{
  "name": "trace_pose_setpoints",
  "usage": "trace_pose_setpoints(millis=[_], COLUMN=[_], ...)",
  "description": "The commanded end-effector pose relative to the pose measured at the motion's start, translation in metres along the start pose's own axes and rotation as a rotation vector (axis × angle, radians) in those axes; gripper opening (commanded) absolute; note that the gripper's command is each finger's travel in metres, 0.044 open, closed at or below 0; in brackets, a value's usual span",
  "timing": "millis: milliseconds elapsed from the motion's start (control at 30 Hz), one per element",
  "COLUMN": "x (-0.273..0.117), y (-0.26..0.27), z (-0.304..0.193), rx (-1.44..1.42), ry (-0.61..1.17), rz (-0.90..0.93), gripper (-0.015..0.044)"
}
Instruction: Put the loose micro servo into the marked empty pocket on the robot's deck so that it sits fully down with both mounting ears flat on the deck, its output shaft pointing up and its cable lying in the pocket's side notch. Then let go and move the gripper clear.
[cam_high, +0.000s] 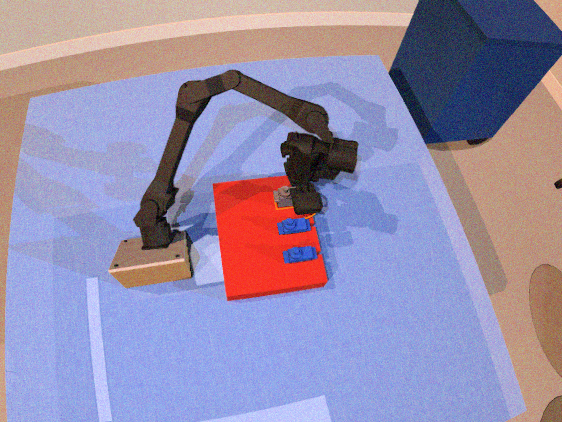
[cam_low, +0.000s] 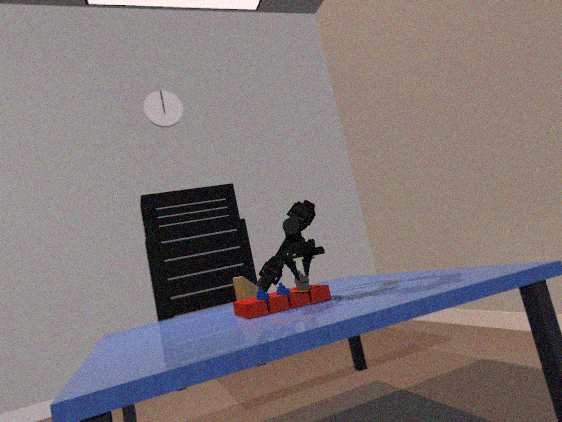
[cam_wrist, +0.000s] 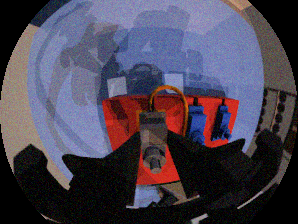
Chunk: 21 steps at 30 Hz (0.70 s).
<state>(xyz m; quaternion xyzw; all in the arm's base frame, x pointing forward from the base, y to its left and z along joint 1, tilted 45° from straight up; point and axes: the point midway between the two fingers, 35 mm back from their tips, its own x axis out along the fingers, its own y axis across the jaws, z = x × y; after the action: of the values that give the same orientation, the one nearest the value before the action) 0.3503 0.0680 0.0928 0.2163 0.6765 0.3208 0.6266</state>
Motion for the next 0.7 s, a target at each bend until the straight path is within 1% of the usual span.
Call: trace_pose_setpoints(millis=[0,667], x=[0.004,0.024], y=[0.000,0.000], z=[0.000,0.000], rx=[0.007,0.007], ry=[-0.003,-0.003], rz=[0.002,0.003], gripper=[0.0000,0.0000])
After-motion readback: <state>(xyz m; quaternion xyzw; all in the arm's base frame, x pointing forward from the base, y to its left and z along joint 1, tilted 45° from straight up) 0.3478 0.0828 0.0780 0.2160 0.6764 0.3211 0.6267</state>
